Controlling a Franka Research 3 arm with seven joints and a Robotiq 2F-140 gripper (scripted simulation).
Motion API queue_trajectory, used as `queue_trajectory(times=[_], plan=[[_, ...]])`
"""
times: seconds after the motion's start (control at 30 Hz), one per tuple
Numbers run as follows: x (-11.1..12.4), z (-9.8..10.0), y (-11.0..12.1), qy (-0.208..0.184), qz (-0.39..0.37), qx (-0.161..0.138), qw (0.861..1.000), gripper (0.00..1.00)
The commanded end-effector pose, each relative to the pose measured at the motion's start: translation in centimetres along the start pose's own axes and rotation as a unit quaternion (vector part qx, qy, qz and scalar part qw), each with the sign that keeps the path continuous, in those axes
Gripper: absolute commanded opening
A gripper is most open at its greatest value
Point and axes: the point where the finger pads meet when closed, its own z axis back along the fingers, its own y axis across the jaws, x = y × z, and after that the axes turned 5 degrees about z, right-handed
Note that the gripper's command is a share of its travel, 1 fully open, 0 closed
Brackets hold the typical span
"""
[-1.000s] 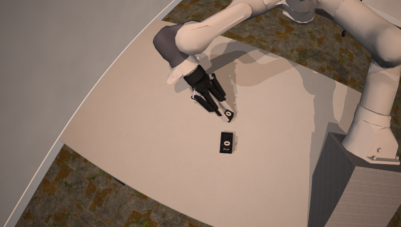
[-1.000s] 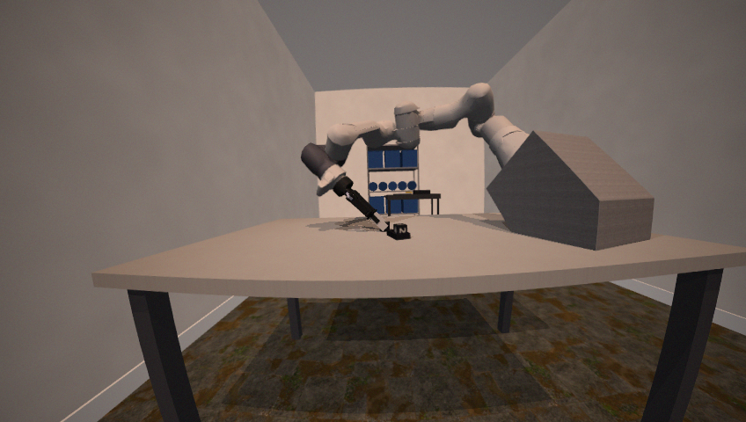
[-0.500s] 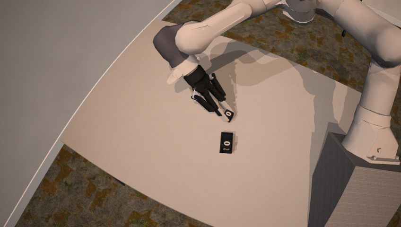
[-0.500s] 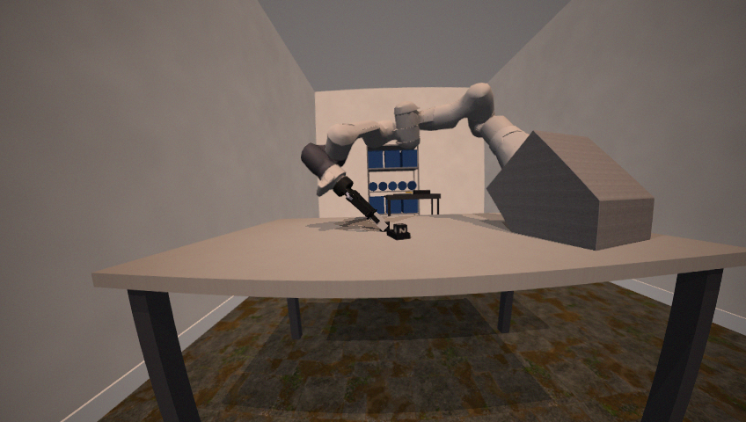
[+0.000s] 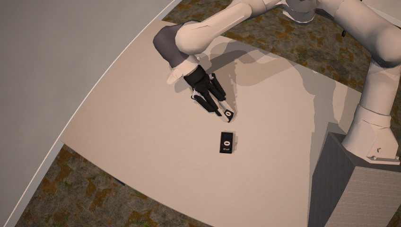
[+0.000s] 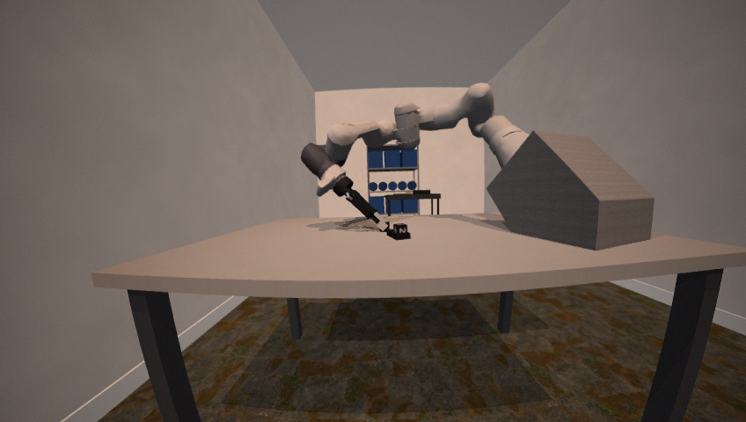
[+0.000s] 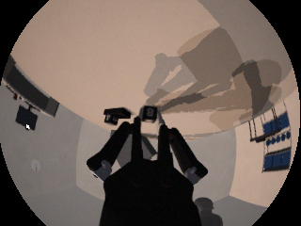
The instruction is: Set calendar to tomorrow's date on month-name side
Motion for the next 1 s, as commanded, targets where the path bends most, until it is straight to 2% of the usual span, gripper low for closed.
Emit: queue_trajectory(times=[0.0, 0.27, 0.3, 0.97], plan=[[-0.19, -0.06, 0.11, 0.002, 0.001, 0.0, 1.0, 0.24], [-0.19, -0.06, 0.11, 0.002, 0.001, 0.0, 1.0, 0.29], [-0.19, -0.06, 0.11, 0.002, 0.001, 0.0, 1.0, 0.41], [-0.13, -0.01, 0.11, 0.002, 0.001, 0.0, 1.0, 0.41]])
